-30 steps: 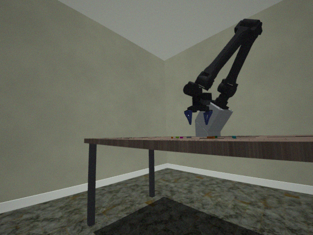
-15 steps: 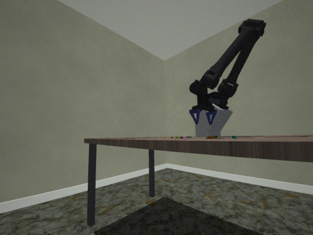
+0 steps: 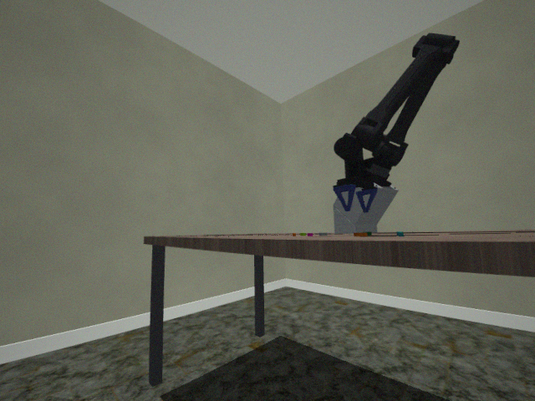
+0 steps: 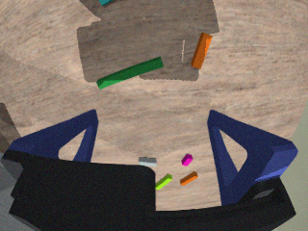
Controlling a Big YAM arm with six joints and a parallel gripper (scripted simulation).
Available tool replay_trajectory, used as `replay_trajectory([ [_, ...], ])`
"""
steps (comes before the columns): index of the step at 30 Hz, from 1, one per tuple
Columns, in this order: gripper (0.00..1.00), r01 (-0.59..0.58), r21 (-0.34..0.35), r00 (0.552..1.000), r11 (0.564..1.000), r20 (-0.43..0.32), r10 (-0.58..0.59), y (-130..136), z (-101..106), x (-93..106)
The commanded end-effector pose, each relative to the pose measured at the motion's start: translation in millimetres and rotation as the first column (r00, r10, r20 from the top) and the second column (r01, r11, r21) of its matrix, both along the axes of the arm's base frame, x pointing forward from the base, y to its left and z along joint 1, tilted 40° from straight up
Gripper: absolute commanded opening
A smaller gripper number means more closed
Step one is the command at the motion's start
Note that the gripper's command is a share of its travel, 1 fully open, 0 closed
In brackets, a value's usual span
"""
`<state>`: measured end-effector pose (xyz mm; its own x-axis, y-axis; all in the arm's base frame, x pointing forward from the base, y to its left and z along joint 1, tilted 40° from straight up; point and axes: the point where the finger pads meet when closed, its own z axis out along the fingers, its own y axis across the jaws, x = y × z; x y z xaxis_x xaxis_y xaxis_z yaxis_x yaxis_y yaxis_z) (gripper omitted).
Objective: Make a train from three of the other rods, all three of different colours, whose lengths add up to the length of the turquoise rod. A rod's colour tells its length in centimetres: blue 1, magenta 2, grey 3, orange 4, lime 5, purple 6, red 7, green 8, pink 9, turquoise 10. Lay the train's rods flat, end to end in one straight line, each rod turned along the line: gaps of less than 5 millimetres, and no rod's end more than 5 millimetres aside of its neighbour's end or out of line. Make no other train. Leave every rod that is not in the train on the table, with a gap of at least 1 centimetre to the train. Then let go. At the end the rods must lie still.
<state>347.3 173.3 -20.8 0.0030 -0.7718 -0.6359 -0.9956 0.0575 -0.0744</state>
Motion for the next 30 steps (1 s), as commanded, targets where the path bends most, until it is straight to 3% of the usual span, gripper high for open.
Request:
replay_trajectory([
  [1, 1.0, -0.102, -0.007, 0.99, 0.995, 0.094, 0.102, 12.5, 11.0, -4.0],
  [5, 1.0, -0.152, -0.015, 0.979, 0.988, 0.137, 0.153, 18.7, 16.0, -7.8],
  [10, 1.0, -0.158, -0.019, 0.98, 0.987, 0.118, 0.159, 18.5, 8.0, -8.2],
  [30, 1.0, -0.156, -0.017, 0.979, 0.988, 0.134, 0.157, 18.4, 14.0, -5.7],
])
